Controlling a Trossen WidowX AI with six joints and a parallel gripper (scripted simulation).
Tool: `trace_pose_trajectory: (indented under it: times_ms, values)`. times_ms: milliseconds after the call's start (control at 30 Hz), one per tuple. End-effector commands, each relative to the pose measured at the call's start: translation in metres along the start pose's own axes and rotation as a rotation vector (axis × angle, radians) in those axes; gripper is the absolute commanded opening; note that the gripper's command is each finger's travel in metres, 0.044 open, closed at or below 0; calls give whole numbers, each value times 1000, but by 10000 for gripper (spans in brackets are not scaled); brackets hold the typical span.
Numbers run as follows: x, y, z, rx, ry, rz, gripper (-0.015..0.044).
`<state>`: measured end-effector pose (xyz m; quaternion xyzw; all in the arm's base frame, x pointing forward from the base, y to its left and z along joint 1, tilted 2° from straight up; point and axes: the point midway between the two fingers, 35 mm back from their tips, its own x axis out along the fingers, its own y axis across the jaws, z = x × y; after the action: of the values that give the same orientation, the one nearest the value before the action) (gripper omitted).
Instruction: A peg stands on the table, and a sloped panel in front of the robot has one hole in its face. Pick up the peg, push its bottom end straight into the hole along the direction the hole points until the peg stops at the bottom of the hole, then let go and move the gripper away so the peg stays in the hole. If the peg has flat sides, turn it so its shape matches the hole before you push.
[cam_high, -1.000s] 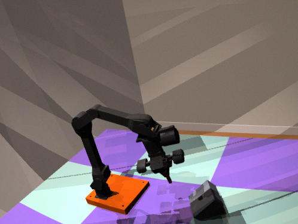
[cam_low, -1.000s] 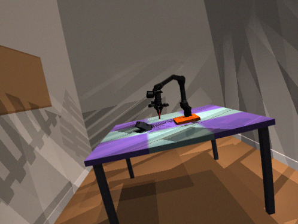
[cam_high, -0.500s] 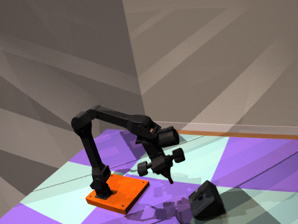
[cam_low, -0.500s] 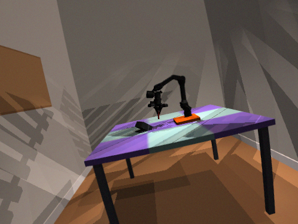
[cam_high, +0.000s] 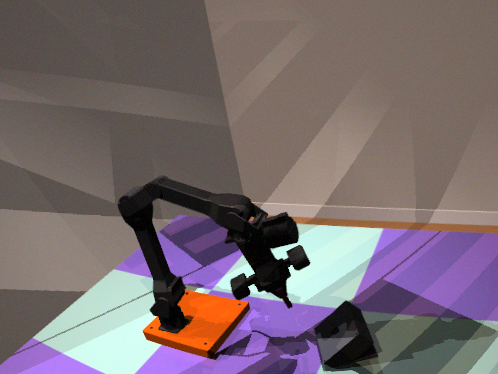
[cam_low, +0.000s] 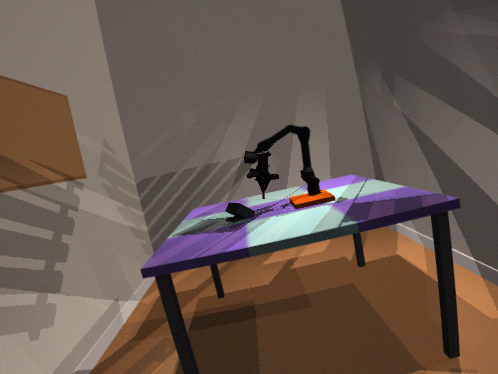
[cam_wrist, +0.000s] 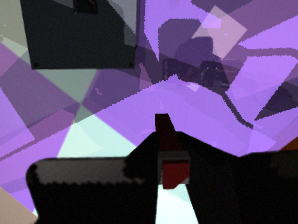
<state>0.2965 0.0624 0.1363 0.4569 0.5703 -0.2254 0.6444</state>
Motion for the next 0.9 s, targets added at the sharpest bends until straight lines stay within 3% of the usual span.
trace_pose_trajectory:
  times_ms: [0,867]
  values:
    - [-1,1,3,-36,0,15,0]
    - [-3,5,16,-256,-16,82,0]
